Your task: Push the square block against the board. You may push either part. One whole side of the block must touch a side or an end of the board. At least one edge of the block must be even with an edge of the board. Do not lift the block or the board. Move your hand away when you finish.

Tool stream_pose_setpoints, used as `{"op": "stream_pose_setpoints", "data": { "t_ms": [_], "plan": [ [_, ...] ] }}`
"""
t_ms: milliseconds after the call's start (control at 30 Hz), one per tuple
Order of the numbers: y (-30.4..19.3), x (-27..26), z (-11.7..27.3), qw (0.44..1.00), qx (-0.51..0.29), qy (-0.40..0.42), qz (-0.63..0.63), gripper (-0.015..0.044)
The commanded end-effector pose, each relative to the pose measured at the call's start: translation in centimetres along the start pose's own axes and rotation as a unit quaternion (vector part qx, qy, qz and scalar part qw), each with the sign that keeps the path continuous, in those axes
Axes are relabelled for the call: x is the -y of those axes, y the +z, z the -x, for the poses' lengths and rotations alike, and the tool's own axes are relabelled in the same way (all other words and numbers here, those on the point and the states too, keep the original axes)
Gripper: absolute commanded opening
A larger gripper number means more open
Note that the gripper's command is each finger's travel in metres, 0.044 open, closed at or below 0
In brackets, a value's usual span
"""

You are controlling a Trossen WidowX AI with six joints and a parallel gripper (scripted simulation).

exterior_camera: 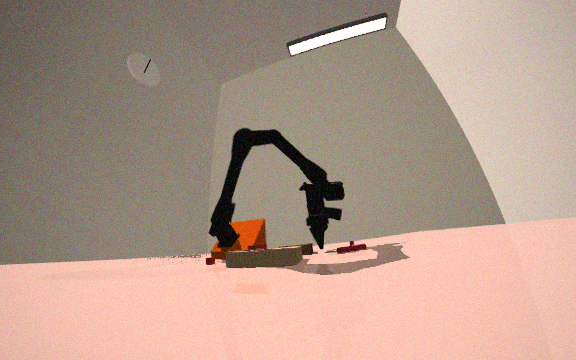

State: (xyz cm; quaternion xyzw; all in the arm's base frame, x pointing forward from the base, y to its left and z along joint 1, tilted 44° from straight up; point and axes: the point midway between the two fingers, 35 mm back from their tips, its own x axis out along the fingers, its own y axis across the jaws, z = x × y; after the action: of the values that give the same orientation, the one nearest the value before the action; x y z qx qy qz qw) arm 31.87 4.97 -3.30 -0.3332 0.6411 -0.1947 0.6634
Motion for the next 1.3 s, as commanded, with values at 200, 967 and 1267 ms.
{"op": "stream_pose_setpoints", "data": {
  "t_ms": [200, 967, 1267],
  "plan": [
    [1.7, 0.0, -0.1, 1.0, -0.002, 0.0, 0.003, 0.0],
    [-0.3, 0.1, 5.2, 1.0, 0.008, 0.0, 0.007, 0.0],
    [-0.2, 0.1, -0.2, 1.0, -0.003, 0.0, 0.001, 0.0]
  ]
}}
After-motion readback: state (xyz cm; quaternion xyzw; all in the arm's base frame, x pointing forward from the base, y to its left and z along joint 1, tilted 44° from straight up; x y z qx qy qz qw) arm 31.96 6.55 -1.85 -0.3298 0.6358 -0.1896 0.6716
